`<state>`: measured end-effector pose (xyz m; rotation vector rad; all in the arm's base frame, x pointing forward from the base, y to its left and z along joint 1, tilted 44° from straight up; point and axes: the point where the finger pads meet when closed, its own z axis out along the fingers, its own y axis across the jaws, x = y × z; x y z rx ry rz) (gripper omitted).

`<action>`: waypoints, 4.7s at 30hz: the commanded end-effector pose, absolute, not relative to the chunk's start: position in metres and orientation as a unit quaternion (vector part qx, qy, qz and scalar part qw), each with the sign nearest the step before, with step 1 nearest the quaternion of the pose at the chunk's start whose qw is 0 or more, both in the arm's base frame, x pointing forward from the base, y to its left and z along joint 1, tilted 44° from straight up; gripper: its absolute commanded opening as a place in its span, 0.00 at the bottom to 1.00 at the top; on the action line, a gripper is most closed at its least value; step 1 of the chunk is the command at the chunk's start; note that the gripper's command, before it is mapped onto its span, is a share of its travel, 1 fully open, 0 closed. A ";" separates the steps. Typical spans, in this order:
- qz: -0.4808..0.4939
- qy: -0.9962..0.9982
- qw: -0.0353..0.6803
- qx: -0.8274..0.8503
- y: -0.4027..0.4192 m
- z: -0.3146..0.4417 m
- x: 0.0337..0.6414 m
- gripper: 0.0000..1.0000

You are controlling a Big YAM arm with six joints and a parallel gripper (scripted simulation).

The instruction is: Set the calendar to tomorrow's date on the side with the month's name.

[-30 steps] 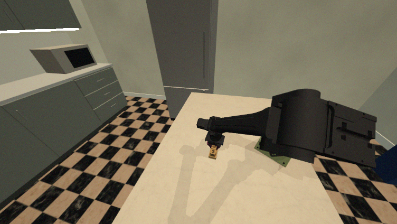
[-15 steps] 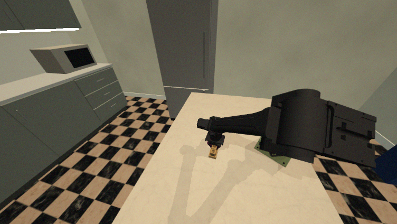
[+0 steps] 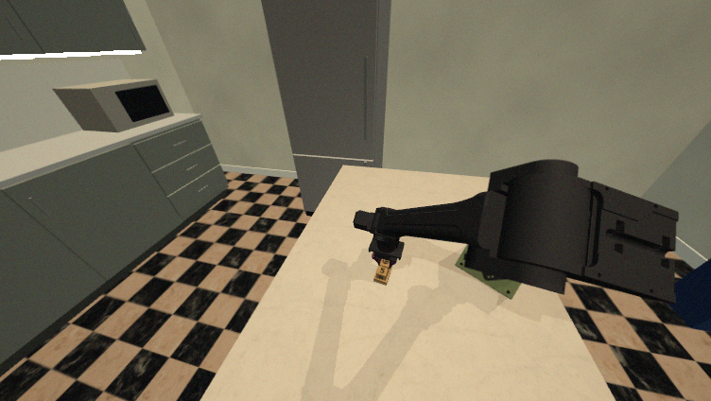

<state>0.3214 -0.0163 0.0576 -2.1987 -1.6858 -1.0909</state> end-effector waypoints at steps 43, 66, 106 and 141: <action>-0.375 -0.684 -0.017 -0.625 -0.100 0.129 0.295 0.27; -0.353 -0.831 -0.121 -0.413 -0.126 0.105 0.294 0.27; -0.290 -0.921 -0.234 -0.109 -0.153 0.078 0.289 0.27; -0.313 -0.919 -0.208 -0.117 -0.084 -0.001 0.320 0.27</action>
